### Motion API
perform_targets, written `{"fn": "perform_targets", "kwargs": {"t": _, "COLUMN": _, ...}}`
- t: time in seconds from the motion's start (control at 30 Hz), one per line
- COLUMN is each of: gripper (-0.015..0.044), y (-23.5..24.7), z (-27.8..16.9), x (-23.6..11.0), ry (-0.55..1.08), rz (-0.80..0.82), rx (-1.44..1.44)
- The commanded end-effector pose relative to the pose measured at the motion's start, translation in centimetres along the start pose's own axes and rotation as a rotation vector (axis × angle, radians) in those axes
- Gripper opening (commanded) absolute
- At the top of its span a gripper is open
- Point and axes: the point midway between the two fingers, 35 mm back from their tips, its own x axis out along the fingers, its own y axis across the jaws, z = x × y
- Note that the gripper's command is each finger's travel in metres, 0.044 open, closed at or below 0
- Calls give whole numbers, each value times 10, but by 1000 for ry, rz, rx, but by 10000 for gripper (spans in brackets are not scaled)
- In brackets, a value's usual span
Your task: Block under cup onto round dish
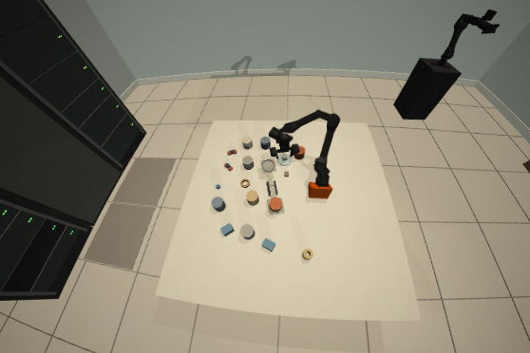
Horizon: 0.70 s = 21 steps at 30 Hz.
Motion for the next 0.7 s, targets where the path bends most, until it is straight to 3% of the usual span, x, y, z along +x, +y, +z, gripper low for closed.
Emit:
{"fn": "perform_targets", "kwargs": {"t": 0.0, "gripper": 440, "y": 5, "z": 3, "x": -11, "ry": -10, "rz": 11, "rx": 11}}
{"fn": "perform_targets", "kwargs": {"t": 0.27, "gripper": 440, "y": -2, "z": -2, "x": -53, "ry": 12, "rz": -4, "rx": -12}}
{"fn": "perform_targets", "kwargs": {"t": 0.43, "gripper": 440, "y": -2, "z": -2, "x": -58, "ry": 13, "rz": -5, "rx": -13}}
{"fn": "perform_targets", "kwargs": {"t": 0.57, "gripper": 440, "y": 0, "z": -3, "x": -97, "ry": 18, "rz": -1, "rx": -19}}
{"fn": "perform_targets", "kwargs": {"t": 0.67, "gripper": 440, "y": 0, "z": -3, "x": -100, "ry": 18, "rz": -1, "rx": -20}}
